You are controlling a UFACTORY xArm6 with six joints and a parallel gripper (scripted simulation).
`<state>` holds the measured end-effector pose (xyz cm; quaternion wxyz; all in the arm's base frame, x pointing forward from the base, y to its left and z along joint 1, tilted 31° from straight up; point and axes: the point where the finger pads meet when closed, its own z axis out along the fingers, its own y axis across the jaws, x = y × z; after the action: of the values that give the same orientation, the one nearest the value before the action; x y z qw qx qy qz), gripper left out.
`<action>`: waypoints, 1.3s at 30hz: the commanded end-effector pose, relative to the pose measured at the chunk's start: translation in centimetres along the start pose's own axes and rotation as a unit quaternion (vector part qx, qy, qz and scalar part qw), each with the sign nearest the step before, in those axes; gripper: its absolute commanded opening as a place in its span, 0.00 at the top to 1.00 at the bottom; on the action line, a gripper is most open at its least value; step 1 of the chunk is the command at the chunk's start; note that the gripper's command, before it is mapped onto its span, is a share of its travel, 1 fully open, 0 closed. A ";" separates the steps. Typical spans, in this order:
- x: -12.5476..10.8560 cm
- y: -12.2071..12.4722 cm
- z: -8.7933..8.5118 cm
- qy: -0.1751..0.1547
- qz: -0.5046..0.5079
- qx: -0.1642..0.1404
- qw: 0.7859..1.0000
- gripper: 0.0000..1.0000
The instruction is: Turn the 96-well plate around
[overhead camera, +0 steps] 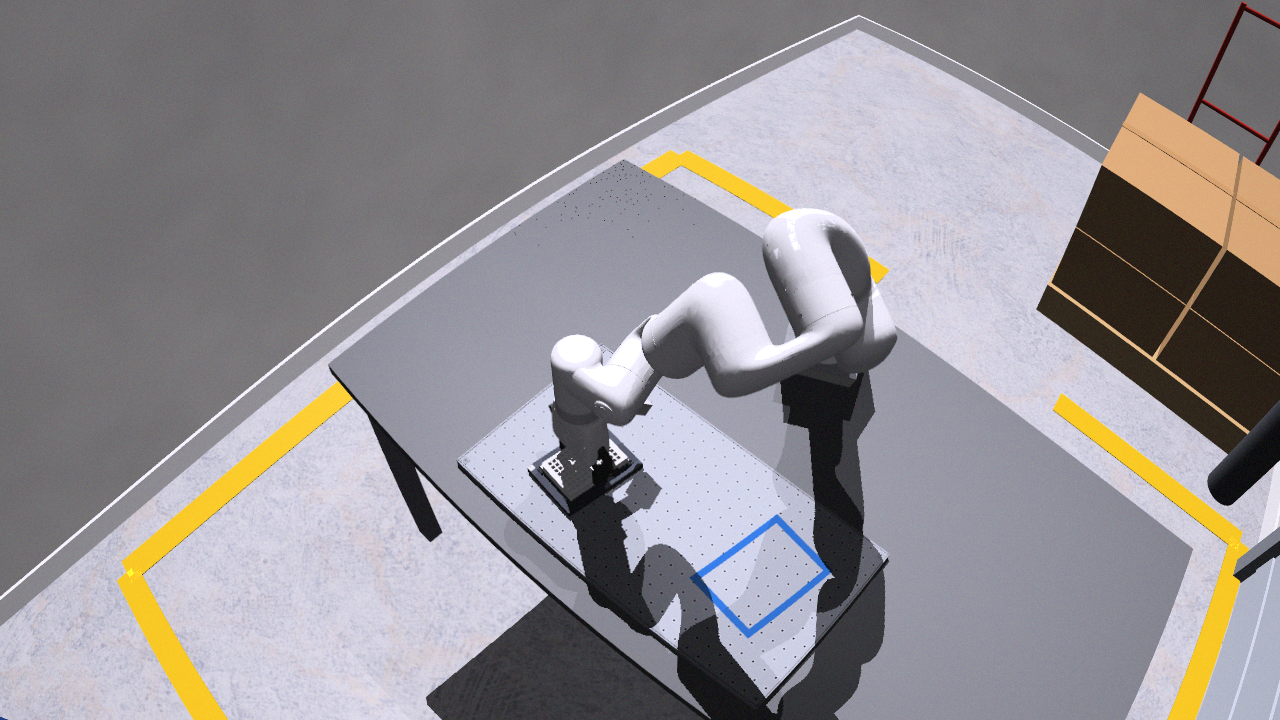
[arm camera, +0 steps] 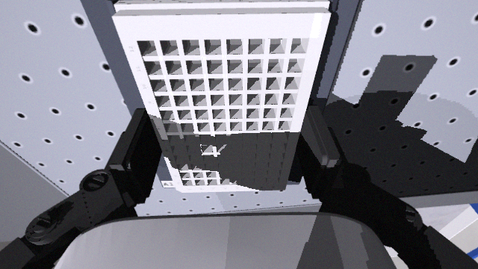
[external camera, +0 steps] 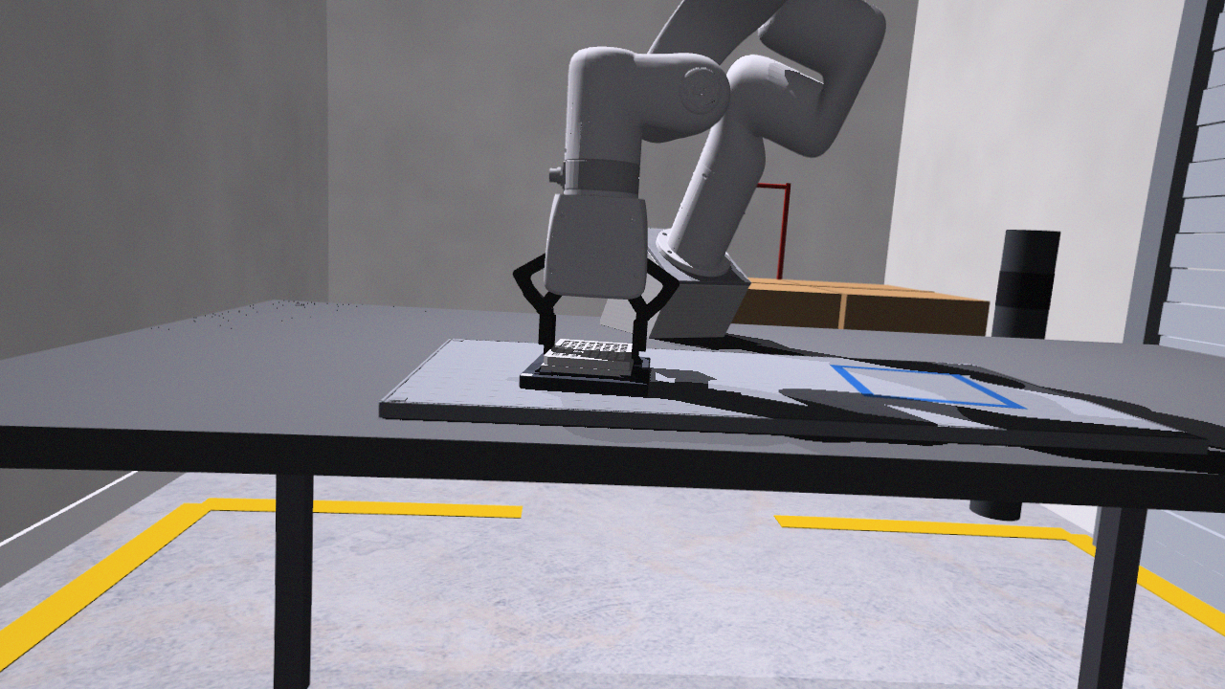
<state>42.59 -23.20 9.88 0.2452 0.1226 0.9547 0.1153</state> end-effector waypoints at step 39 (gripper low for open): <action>-0.1 0.0 -0.7 -0.001 0.000 0.001 1.000 0.00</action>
<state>42.60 -23.17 9.80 0.2450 0.1226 0.9548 0.1155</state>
